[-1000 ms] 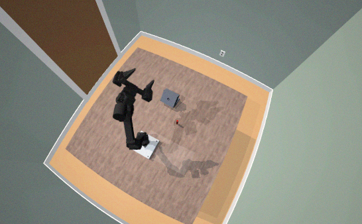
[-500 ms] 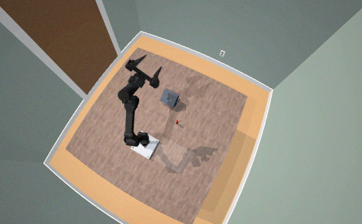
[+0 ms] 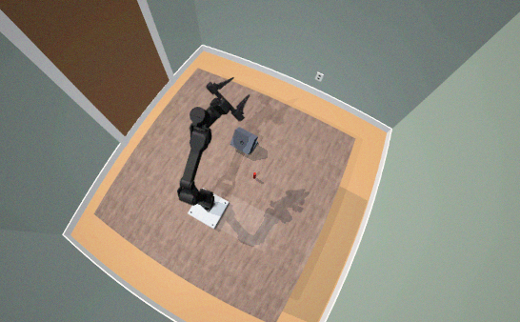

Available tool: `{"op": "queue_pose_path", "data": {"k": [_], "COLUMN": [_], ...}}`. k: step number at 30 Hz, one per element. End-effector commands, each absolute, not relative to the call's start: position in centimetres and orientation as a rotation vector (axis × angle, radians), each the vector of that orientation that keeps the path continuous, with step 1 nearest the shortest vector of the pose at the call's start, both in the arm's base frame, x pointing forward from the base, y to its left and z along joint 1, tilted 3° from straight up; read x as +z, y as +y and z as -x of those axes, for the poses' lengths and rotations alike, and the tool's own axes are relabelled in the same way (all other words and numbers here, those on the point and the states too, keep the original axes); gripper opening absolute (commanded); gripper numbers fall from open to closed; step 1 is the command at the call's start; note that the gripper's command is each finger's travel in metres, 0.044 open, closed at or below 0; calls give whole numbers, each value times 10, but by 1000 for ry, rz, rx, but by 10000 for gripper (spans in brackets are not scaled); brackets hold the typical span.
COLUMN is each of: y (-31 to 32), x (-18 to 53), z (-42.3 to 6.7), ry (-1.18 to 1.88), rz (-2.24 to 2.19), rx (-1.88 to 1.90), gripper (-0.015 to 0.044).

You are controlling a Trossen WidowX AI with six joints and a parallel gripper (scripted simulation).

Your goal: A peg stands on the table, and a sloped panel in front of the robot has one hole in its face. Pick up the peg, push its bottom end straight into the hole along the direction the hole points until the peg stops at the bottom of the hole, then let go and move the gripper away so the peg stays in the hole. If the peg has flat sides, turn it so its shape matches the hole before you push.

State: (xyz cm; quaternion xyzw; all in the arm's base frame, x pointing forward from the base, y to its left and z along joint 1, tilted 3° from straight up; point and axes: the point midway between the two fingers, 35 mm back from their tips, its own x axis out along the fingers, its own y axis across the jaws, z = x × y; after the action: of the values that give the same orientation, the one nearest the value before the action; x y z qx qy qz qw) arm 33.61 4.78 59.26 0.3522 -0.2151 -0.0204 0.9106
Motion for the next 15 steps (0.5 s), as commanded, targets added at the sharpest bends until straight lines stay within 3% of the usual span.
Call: {"op": "queue_pose_path", "data": {"k": [1,15], "y": [41,8], "x": [561,441], "z": [-361,-420], "ry": [-347,-1], "rz": [-738,-854], "rx": [-78,-231], "gripper": [440,440]}}
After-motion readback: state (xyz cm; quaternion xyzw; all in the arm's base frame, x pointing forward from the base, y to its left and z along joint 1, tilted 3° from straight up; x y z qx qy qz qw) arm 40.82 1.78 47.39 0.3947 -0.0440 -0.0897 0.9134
